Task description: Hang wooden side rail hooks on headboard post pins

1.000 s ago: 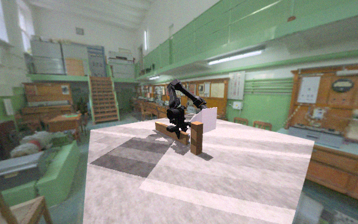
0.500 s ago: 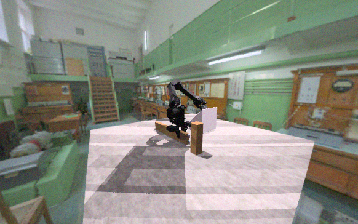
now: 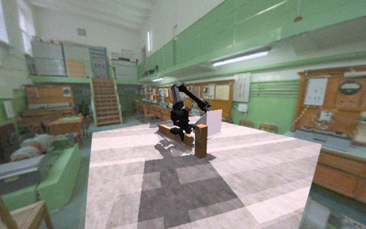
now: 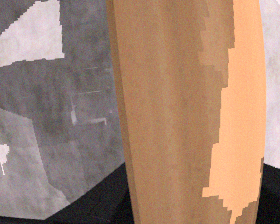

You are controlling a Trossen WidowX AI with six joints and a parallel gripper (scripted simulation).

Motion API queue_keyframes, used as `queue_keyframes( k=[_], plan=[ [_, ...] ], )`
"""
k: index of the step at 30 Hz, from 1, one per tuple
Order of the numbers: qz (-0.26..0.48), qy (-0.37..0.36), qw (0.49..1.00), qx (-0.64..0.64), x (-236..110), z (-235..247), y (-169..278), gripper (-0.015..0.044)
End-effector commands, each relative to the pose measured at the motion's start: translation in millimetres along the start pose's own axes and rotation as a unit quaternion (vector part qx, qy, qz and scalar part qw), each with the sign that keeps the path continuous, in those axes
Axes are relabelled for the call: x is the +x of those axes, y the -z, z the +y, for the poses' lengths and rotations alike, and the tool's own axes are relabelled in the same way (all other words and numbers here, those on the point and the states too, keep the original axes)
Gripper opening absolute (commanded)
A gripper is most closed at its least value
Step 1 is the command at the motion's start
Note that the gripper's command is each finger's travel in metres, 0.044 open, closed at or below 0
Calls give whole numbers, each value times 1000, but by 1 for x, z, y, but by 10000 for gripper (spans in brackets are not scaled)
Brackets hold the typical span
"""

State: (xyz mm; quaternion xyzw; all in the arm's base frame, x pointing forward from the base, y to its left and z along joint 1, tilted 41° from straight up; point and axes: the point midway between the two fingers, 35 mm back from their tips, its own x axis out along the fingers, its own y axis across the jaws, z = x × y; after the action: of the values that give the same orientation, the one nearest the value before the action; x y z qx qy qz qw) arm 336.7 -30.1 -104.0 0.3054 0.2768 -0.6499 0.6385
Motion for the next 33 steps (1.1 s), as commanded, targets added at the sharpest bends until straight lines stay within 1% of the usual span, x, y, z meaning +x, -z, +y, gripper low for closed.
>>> queue_keyframes(
  k=[1,33],
  plan=[
    [2,-7,1000,4,-6,3,3,0],
    [3,-7,1000,4,-11,3,3,0]
  ],
)
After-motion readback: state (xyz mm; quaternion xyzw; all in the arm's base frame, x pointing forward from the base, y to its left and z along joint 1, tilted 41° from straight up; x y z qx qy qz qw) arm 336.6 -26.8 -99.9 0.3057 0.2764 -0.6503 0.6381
